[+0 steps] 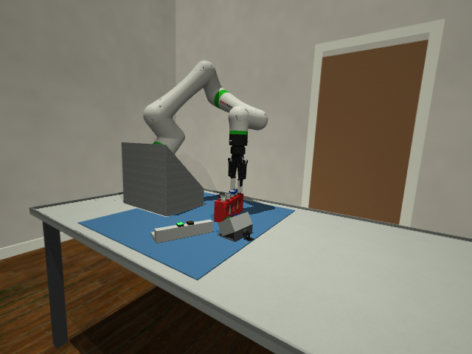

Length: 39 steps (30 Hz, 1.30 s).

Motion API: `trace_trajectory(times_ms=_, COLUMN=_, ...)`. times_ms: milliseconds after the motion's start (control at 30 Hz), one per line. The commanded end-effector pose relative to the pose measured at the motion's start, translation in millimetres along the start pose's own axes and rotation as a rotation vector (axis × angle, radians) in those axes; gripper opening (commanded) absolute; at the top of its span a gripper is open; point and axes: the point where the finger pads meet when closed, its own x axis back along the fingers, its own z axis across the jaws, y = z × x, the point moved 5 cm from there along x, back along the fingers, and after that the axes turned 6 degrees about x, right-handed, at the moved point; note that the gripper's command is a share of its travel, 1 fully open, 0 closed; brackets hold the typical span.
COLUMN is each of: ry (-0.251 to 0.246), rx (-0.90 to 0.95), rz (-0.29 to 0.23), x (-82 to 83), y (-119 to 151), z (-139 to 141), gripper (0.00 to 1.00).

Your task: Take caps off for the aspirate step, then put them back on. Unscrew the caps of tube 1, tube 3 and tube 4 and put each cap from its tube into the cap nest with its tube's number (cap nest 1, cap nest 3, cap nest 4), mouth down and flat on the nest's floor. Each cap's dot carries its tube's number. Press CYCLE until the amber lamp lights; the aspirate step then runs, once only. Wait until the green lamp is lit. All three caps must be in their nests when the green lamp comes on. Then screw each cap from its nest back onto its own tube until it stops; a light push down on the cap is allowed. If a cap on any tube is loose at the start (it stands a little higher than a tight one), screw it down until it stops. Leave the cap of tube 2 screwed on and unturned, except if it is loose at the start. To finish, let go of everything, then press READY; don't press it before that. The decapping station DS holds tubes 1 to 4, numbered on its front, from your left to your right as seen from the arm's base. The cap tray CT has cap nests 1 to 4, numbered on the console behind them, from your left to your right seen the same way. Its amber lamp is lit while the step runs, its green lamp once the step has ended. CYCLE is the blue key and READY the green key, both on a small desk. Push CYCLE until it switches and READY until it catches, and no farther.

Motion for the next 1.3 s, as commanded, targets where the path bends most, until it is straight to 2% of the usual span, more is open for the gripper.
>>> trace_trajectory(times_ms=0, ry=0.000, rx=0.151, rz=-0.001, x=0.6, y=-0.1, z=-0.2, gripper=0.35)
trace_trajectory(times_ms=67, ry=-0.001, rx=0.318, rz=0.000, x=0.6, y=-0.1, z=-0.2, gripper=0.35)
trace_trajectory(times_ms=367, ry=-0.001, rx=0.651, rz=0.000, x=0.6, y=-0.1, z=-0.2, gripper=0.35)
trace_trajectory(times_ms=433, ry=-0.001, rx=0.782, rz=0.000, x=0.6, y=-0.1, z=-0.2, gripper=0.35)
trace_trajectory(times_ms=700, ry=-0.001, rx=0.787, rz=0.000, x=0.6, y=-0.1, z=-0.1, gripper=0.35)
trace_trajectory(times_ms=733, ry=-0.001, rx=0.787, rz=0.000, x=0.6, y=-0.1, z=-0.1, gripper=0.00)
trace_trajectory(times_ms=1200, ry=-0.001, rx=0.787, rz=0.000, x=0.6, y=-0.1, z=-0.1, gripper=0.00)
trace_trajectory(times_ms=1267, ry=-0.001, rx=0.687, rz=0.000, x=0.5, y=-0.1, z=-0.1, gripper=0.00)
